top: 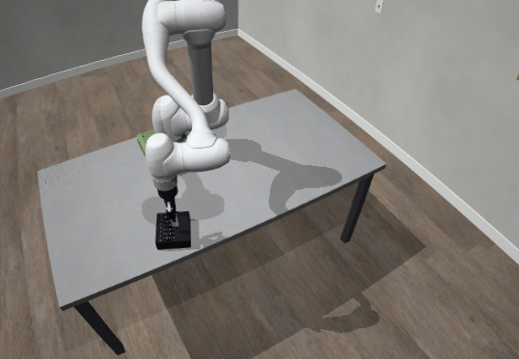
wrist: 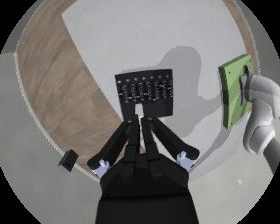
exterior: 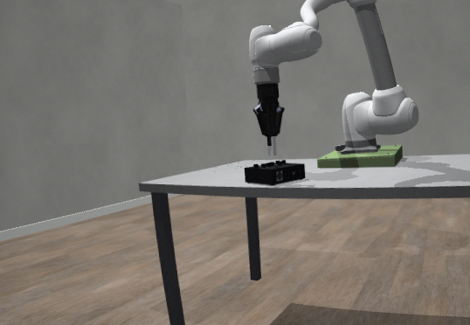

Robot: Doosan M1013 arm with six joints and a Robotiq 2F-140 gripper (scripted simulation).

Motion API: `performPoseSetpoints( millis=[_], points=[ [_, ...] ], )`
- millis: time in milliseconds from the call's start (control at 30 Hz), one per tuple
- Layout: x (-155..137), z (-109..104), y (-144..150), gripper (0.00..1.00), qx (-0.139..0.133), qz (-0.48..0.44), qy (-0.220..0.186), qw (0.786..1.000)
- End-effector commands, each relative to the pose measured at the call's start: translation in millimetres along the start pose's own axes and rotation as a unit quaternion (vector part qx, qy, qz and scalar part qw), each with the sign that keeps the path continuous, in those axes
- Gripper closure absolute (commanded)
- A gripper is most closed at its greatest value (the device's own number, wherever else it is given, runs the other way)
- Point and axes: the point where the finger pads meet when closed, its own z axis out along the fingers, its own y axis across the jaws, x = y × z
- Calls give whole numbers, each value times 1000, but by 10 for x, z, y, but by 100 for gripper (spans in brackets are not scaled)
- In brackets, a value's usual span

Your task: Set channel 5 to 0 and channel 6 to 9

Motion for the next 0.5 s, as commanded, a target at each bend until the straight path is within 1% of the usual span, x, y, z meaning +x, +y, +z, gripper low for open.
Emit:
performPoseSetpoints(
  millis=[0, 467],
  points=[
    [0, 12, 0, 90, 0, 0, 0, 1000],
    [2, 96, 0, 90, 0, 0, 0, 1000]
  ],
)
